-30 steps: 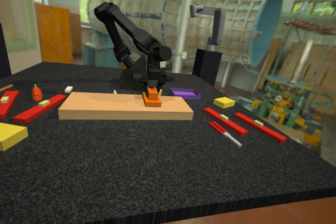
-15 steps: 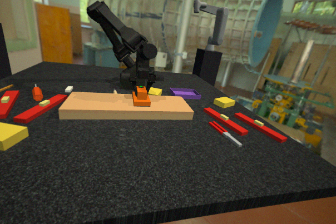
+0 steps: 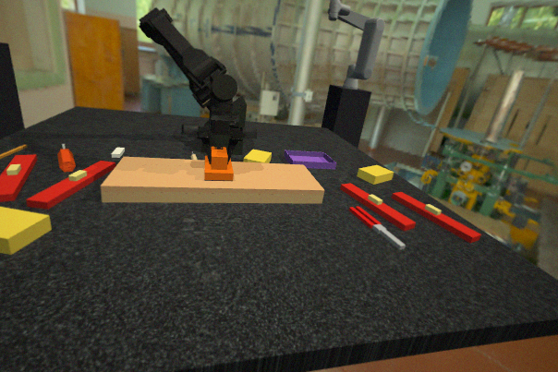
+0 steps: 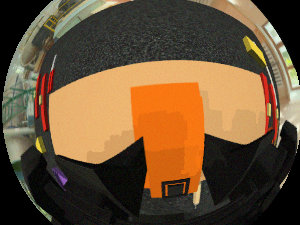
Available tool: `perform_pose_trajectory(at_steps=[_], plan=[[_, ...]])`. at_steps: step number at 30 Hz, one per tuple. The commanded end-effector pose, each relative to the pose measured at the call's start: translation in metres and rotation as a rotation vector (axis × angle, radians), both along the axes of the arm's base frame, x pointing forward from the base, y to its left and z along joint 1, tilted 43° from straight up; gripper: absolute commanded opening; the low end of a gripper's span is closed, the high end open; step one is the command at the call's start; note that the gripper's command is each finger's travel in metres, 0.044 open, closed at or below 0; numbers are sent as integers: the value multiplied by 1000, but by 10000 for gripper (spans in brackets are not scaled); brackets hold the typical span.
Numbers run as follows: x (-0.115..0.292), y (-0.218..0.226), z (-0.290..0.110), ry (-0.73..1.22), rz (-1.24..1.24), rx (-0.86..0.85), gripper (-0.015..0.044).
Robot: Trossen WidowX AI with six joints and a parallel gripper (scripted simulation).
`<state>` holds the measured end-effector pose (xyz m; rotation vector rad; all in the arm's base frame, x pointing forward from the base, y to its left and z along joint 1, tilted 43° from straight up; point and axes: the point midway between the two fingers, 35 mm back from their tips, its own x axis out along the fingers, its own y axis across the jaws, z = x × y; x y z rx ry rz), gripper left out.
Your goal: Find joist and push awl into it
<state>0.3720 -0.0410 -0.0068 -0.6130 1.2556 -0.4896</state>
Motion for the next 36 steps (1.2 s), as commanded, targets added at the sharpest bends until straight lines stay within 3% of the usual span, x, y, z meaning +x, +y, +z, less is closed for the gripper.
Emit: perform_pose_trajectory(at_steps=[1,36], plan=[[-1,-13,11,-2,-3,-11,0],[-2,-98,90,-2,-3,-17,0]])
